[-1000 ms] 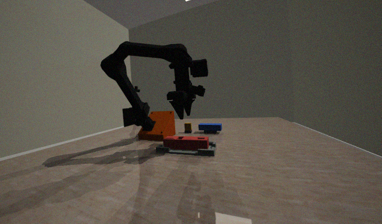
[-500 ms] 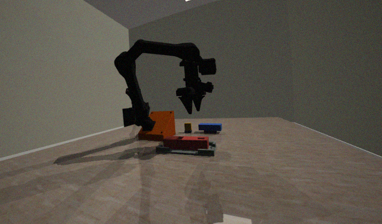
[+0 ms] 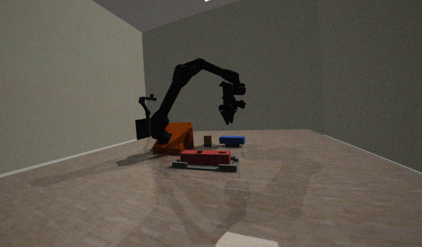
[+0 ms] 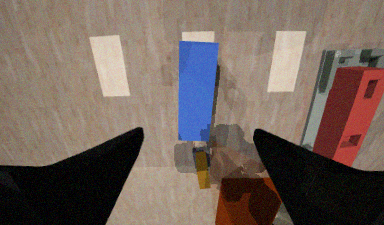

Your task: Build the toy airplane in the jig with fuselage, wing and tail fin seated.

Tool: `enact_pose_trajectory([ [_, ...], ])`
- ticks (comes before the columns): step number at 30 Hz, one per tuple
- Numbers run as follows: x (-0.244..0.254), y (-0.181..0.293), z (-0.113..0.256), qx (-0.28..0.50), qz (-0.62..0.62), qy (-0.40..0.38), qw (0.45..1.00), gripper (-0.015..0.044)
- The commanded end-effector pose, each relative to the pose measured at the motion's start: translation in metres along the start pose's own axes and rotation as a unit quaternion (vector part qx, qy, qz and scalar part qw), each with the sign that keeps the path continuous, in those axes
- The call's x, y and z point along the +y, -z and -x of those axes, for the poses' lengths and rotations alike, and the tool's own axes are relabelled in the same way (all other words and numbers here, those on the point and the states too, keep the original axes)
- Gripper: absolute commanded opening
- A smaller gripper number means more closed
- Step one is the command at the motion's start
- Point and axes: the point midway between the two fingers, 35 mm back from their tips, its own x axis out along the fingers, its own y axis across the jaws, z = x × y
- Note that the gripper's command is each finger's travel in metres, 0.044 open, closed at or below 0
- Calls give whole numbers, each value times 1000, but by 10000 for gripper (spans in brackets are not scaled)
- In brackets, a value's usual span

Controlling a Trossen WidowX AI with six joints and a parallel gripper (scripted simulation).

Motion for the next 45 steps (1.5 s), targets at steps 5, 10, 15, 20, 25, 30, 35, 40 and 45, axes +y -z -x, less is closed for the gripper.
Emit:
enact_pose_trajectory([
  [5, 0, -7, -1, -1, -16, -8, 1000, 440],
  [10, 0, -7, -41, -2, -17, -7, 1000, 440],
  [15, 0, -7, -52, -2, -17, -7, 1000, 440],
  [20, 0, -7, -59, -2, -17, -7, 1000, 440],
  [25, 1, -8, -67, -2, -17, -7, 1000, 440],
  [30, 1, -8, -75, -2, -17, -6, 1000, 440],
  [35, 1, -8, -83, -2, -17, -6, 1000, 440],
  [40, 1, -8, -91, -2, -17, -6, 1000, 440],
  [45, 0, -7, -98, -2, -17, -6, 1000, 440],
])
